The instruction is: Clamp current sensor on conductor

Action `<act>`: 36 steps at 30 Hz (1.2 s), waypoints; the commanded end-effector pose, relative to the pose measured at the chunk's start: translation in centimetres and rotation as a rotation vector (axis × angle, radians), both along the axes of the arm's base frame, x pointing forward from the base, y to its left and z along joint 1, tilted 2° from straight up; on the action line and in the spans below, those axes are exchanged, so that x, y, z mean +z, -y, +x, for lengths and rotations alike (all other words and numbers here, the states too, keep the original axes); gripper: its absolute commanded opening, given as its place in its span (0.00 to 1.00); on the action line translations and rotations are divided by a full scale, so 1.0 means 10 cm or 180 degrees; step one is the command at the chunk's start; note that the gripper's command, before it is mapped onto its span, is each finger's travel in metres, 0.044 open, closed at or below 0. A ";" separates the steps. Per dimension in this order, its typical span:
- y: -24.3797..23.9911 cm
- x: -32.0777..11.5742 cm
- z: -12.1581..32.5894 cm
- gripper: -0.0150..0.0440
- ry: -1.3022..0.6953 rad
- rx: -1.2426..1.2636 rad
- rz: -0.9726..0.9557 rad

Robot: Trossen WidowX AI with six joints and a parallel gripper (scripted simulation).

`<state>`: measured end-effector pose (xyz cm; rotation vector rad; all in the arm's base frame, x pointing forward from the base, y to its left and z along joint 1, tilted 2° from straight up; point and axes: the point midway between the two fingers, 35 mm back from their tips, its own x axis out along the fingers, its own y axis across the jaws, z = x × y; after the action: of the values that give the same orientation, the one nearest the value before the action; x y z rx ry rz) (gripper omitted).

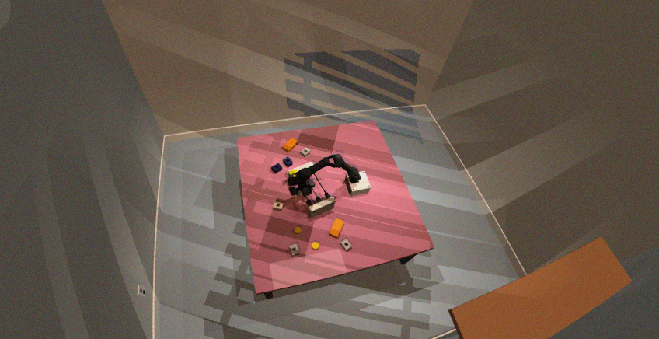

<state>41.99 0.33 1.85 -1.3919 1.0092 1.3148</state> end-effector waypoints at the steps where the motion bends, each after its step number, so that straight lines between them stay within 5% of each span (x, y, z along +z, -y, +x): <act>1: 0.00 0.01 0.01 0.25 0.0005 0.0001 0.0000; 36: 0.00 0.10 0.00 0.25 -0.0044 -0.0007 -0.0005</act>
<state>41.97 0.44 2.13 -1.3876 1.0095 1.3218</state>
